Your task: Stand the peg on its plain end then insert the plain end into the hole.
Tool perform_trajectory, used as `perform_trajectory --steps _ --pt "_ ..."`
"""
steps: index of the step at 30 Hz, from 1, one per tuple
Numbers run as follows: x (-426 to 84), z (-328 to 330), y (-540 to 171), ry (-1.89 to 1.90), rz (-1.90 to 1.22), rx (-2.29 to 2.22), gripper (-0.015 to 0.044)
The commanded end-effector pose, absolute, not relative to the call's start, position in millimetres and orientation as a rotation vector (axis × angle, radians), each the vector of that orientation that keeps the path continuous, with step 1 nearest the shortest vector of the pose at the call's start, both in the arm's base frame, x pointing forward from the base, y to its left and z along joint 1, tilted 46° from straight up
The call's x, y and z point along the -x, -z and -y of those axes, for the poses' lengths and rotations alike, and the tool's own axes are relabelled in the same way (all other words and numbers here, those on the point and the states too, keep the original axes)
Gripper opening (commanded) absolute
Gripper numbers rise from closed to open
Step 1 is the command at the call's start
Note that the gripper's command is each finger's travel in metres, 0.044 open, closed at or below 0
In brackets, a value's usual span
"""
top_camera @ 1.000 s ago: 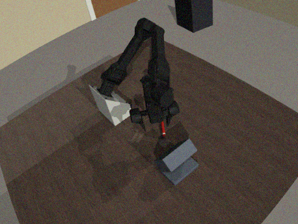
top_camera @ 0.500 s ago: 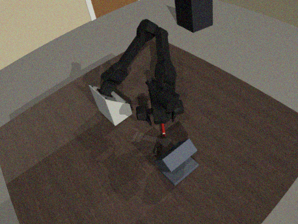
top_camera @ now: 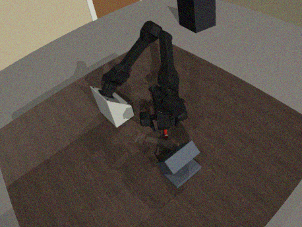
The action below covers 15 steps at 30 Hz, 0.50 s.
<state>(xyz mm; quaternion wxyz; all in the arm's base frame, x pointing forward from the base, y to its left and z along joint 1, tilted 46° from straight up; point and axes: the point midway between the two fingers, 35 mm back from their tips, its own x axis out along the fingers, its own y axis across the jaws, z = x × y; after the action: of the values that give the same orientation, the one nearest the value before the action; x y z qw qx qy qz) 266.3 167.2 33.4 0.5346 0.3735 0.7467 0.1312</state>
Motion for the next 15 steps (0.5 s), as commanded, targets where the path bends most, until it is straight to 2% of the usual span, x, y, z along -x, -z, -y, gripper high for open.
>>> perform_trajectory --steps 1,15 --pt "-264 -171 -28 -0.307 -1.785 -0.898 0.0440" --pt "-260 -187 -13 -0.308 -1.786 -0.899 0.0440"
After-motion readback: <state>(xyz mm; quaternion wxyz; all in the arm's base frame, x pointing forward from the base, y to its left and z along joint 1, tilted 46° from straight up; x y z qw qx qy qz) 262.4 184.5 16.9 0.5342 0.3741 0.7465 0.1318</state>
